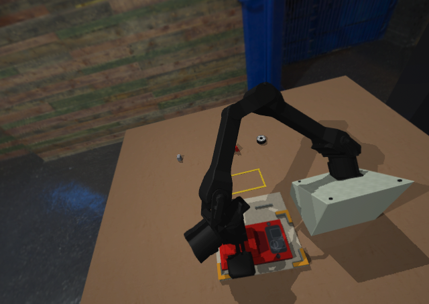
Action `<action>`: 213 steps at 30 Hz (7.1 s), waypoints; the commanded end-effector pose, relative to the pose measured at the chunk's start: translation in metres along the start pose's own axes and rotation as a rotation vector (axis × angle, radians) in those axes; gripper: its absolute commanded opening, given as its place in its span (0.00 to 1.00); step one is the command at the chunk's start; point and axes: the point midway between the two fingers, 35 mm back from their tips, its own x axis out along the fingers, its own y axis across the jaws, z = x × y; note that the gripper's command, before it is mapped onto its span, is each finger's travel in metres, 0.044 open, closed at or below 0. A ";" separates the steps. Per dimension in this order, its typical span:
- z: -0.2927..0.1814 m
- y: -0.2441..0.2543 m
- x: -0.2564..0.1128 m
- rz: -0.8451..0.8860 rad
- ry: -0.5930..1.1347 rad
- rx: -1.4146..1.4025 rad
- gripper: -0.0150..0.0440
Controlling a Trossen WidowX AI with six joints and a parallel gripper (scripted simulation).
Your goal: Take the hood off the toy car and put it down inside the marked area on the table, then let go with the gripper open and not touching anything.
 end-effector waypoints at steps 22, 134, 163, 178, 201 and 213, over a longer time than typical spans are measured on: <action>0.000 0.001 -0.018 0.003 -0.002 0.003 0.25; -0.036 -0.225 -0.034 -0.006 0.002 -0.001 0.25; -0.038 -0.226 -0.007 -0.009 0.001 -0.001 0.25; -0.039 -0.227 0.006 -0.012 0.001 -0.001 0.25; -0.039 -0.227 0.016 -0.012 0.001 -0.001 0.25; -0.039 -0.227 0.022 -0.012 0.001 -0.001 0.25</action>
